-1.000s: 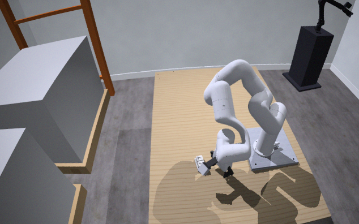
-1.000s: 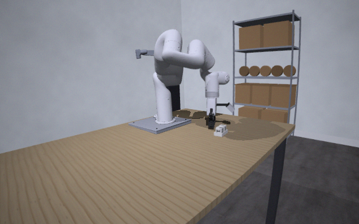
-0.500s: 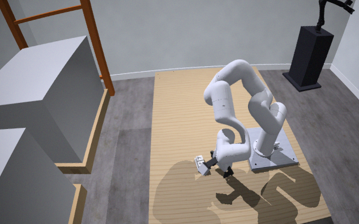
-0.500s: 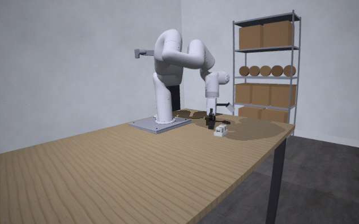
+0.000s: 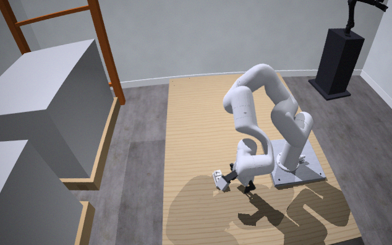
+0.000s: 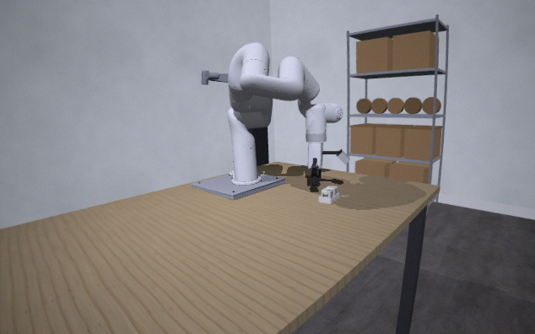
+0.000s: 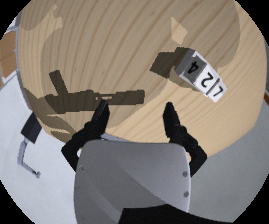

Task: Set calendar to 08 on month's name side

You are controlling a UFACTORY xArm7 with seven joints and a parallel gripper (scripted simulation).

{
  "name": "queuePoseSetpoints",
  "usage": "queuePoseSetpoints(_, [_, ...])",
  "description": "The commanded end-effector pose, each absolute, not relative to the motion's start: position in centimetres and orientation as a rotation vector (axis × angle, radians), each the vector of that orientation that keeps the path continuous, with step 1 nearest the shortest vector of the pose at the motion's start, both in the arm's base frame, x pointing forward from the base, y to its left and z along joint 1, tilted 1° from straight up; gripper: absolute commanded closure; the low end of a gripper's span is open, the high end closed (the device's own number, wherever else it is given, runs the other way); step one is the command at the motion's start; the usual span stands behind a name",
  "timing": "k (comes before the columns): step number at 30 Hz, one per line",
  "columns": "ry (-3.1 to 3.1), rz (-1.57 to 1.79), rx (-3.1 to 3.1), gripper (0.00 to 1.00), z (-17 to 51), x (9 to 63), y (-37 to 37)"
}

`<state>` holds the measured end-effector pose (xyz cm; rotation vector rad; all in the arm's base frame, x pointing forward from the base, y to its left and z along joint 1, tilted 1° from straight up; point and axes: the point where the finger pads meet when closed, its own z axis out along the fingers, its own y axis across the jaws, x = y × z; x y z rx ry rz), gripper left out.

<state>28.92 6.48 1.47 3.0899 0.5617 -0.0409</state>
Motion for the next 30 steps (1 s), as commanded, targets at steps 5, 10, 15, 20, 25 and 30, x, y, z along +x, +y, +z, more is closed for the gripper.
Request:
queuePoseSetpoints(5, [0.562, -0.037, 3.090, 0.00, 4.0, 29.1, 6.5])
queuePoseSetpoints(10, [0.565, -0.037, 3.090, 0.00, 4.2, 29.1, 6.5])
queuePoseSetpoints(15, [0.663, -0.037, 3.071, 0.00, 4.2, 29.2, 6.4])
queuePoseSetpoints(20, [0.830, -0.037, 3.031, 0.00, 4.2, 31.1, 5.1])
queuePoseSetpoints(25, [0.879, -0.037, 3.018, 0.00, 4.2, 31.5, 4.9])
queuePoseSetpoints(30, [1.051, -0.036, 2.964, 0.00, 4.2, 31.7, 4.7])
